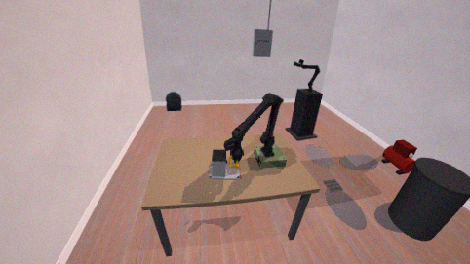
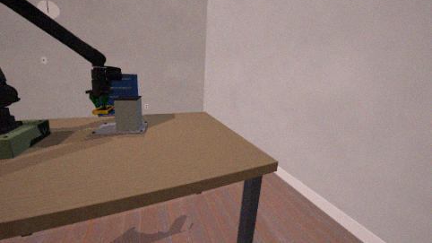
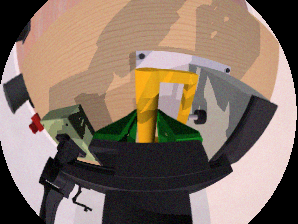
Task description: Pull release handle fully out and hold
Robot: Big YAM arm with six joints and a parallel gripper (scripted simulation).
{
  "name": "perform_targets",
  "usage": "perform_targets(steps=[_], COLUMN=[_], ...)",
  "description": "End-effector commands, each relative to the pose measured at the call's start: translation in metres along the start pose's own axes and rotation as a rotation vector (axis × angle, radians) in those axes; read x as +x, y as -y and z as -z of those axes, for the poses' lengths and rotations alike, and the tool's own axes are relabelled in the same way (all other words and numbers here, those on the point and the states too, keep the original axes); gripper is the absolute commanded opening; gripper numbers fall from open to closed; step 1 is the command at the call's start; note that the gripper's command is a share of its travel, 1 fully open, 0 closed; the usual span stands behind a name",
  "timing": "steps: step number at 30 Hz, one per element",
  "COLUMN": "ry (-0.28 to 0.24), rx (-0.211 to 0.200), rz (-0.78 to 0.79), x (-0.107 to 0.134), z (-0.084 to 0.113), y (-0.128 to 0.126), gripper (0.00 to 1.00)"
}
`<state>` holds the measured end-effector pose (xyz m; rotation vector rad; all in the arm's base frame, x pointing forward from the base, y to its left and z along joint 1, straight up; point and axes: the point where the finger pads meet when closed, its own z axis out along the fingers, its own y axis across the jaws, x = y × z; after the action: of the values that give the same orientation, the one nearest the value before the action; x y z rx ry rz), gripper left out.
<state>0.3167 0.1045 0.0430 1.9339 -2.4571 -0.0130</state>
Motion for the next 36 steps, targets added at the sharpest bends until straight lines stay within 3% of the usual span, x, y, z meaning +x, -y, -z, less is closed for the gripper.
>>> perform_targets(steps=[1, 36], ry=[-0.002, -0.002], rx=[0.011, 0.011], rz=[0.008, 0.008], x=[-0.004, -0.004], z=[-0.005, -0.005], y=[0.006, -0.048], gripper=[0.0, 0.0])
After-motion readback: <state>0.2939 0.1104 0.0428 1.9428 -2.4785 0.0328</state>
